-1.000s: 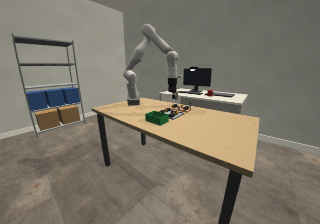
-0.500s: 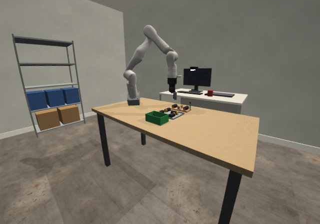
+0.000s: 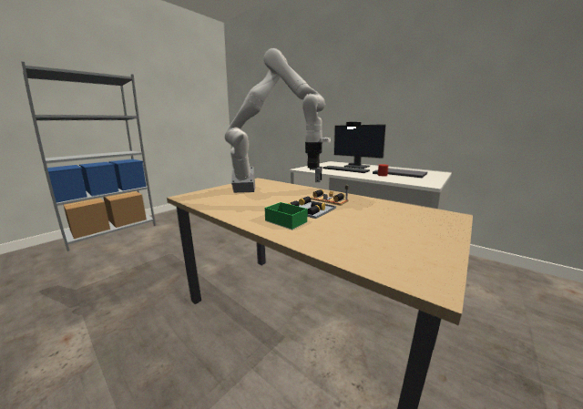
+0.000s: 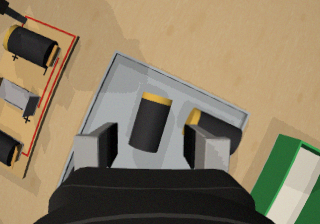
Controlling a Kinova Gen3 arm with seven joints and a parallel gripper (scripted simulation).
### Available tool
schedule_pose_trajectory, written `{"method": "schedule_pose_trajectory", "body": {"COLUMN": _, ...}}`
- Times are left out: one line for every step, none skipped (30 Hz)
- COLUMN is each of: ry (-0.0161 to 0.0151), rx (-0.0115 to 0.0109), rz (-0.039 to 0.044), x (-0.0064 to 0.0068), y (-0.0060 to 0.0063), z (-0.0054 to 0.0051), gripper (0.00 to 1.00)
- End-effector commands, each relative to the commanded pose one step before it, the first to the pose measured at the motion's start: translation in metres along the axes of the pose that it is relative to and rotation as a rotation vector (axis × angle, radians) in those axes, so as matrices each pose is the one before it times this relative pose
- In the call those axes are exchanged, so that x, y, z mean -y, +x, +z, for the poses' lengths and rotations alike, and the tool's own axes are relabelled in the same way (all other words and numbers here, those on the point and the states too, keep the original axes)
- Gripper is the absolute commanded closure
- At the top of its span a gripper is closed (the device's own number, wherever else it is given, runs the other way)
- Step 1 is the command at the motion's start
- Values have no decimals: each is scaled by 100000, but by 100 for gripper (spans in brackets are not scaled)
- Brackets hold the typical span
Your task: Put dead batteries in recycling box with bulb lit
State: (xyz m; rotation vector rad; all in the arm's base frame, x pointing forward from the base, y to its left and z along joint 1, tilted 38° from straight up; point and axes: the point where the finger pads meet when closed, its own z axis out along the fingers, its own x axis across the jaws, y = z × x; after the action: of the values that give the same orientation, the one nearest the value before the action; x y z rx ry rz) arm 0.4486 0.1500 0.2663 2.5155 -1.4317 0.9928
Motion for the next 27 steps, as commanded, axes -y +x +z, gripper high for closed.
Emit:
{"method": "schedule_pose_trajectory", "body": {"ry": -37, "rx": -659, "rz": 3338, "x": 25, "y": -42, "z": -8, "gripper": 10}}
{"method": "schedule_pose_trajectory", "body": {"ry": 9, "rx": 1, "rz": 1813, "x": 1, "y": -1, "z": -1, "gripper": 10}}
{"method": "schedule_pose_trajectory", "body": {"ry": 2, "rx": 0, "rz": 1736, "x": 0, "y": 0, "z": 0, "gripper": 10}}
{"method": "schedule_pose_trajectory", "body": {"ry": -9, "rx": -2, "rz": 1657, "x": -1, "y": 1, "z": 1, "gripper": 10}}
{"method": "schedule_pose_trajectory", "body": {"ry": -4, "rx": -1, "rz": 1584, "x": -1, "y": 1, "z": 0, "gripper": 10}}
{"method": "schedule_pose_trajectory", "body": {"ry": -1, "rx": 0, "rz": 1509, "x": 0, "y": 0, "z": 0, "gripper": 10}}
{"method": "schedule_pose_trajectory", "body": {"ry": 2, "rx": 1, "rz": 1434, "x": 0, "y": 0, "z": 0, "gripper": 10}}
{"method": "schedule_pose_trajectory", "body": {"ry": 5, "rx": 1, "rz": 1357, "x": 1, "y": -1, "z": 0, "gripper": 10}}
{"method": "schedule_pose_trajectory", "body": {"ry": 7, "rx": 2, "rz": 1280, "x": 1, "y": -1, "z": -1, "gripper": 10}}
{"method": "schedule_pose_trajectory", "body": {"ry": 1, "rx": 0, "rz": 1198, "x": 0, "y": 0, "z": 0, "gripper": 10}}
{"method": "schedule_pose_trajectory", "body": {"ry": -6, "rx": -2, "rz": 1116, "x": -1, "y": 1, "z": 1, "gripper": 10}}
{"method": "schedule_pose_trajectory", "body": {"ry": -4, "rx": -1, "rz": 1039, "x": 0, "y": 1, "z": 0, "gripper": 10}}
{"method": "schedule_pose_trajectory", "body": {"ry": -3, "rx": -1, "rz": 963, "x": 0, "y": 0, "z": 0, "gripper": 10}}
{"method": "schedule_pose_trajectory", "body": {"ry": 0, "rx": 0, "rz": 0, "x": 0, "y": 0, "z": 0, "gripper": 10}}
{"method": "schedule_pose_trajectory", "body": {"ry": 0, "rx": 0, "rz": 0, "x": 0, "y": 0, "z": 0, "gripper": 10}}
{"method": "schedule_pose_trajectory", "body": {"ry": -1, "rx": 0, "rz": 888, "x": 0, "y": 0, "z": 0, "gripper": 10}}
{"method": "schedule_pose_trajectory", "body": {"ry": 0, "rx": 0, "rz": 813, "x": 0, "y": 0, "z": 0, "gripper": 10}}
{"method": "schedule_pose_trajectory", "body": {"ry": 1, "rx": 0, "rz": 740, "x": 0, "y": 0, "z": 0, "gripper": 10}}
{"method": "schedule_pose_trajectory", "body": {"ry": 1, "rx": 0, "rz": 668, "x": 0, "y": 0, "z": 0, "gripper": 10}}
{"method": "schedule_pose_trajectory", "body": {"ry": 2, "rx": 1, "rz": 598, "x": 0, "y": 0, "z": 0, "gripper": 10}}
{"method": "schedule_pose_trajectory", "body": {"ry": 2, "rx": 1, "rz": 530, "x": 0, "y": 0, "z": 0, "gripper": 10}}
{"method": "schedule_pose_trajectory", "body": {"ry": 2, "rx": 1, "rz": 464, "x": 0, "y": 0, "z": 0, "gripper": 10}}
{"method": "schedule_pose_trajectory", "body": {"ry": 2, "rx": 1, "rz": 402, "x": 0, "y": 0, "z": 0, "gripper": 10}}
{"method": "schedule_pose_trajectory", "body": {"ry": 2, "rx": 1, "rz": 342, "x": 0, "y": 0, "z": 0, "gripper": 10}}
{"method": "schedule_pose_trajectory", "body": {"ry": 2, "rx": 1, "rz": 286, "x": 0, "y": 0, "z": 0, "gripper": 10}}
{"method": "schedule_pose_trajectory", "body": {"ry": 1, "rx": 1, "rz": 234, "x": 0, "y": 0, "z": 0, "gripper": 10}}
{"method": "schedule_pose_trajectory", "body": {"ry": 1, "rx": 0, "rz": 186, "x": 0, "y": 0, "z": 0, "gripper": 10}}
